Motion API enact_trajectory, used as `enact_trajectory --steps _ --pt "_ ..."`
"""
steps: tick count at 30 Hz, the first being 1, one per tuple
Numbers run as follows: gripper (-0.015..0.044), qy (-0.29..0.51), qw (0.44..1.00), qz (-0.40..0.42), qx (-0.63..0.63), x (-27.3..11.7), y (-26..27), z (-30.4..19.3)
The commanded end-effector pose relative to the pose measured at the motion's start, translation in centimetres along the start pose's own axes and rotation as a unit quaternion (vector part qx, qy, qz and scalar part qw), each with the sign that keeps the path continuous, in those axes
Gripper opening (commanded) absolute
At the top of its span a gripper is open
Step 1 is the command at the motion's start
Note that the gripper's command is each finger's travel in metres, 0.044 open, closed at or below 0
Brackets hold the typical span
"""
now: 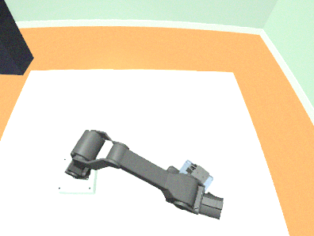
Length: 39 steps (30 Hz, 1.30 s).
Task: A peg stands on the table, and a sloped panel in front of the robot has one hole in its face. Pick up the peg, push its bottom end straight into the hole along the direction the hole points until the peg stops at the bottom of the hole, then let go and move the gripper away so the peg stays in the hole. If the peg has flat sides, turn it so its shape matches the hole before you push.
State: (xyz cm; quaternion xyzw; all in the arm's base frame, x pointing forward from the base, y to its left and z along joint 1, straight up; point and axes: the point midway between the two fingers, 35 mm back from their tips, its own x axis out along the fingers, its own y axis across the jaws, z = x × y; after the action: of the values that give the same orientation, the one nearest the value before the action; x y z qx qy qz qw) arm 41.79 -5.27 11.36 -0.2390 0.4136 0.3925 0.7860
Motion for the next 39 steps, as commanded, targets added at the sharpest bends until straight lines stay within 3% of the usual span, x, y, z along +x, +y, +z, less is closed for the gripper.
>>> enact_trajectory --steps 1,39 --pt "0.0000 0.001 1.000 0.002 0.002 0.3 0.2 -0.1" --pt "0.0000 0.001 1.000 0.002 0.002 1.6 0.1 0.0"
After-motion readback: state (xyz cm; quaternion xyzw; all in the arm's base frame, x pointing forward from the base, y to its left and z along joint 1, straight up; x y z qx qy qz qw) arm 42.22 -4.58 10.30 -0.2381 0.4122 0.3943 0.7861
